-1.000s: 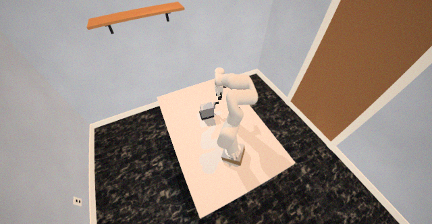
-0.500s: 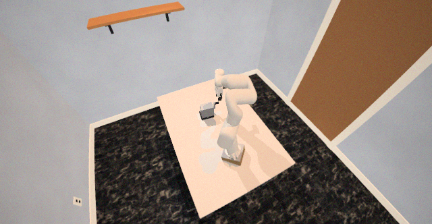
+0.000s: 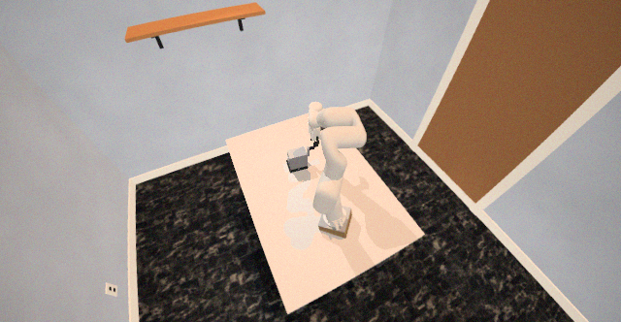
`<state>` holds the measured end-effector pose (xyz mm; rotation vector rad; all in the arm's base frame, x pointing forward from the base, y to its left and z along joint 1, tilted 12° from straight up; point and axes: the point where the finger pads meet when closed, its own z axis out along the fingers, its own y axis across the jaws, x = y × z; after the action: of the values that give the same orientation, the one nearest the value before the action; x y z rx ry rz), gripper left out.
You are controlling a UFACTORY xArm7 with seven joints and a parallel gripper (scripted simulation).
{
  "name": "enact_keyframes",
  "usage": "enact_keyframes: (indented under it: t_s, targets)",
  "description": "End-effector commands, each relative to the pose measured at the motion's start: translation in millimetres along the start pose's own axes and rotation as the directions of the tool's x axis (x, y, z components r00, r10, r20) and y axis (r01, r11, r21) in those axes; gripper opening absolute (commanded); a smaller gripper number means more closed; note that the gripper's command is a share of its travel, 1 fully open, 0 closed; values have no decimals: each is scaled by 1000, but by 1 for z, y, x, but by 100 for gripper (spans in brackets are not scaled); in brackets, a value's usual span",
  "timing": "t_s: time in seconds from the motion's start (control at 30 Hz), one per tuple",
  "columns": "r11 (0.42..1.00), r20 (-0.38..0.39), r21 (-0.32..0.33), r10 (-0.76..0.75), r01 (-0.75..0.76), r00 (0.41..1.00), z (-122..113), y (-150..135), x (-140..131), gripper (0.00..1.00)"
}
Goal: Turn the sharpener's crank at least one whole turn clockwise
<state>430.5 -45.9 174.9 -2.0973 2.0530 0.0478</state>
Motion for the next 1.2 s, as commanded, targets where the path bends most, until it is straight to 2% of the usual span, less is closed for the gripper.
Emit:
enact_keyframes:
  t_s: [0.0,0.53,1.17]
  targets:
    - [1000,0,3,0,0,1000,5,-1,0,54]
    - [1000,0,3,0,0,1000,16,-1,0,54]
    - [1000,0,3,0,0,1000,17,-1,0,54]
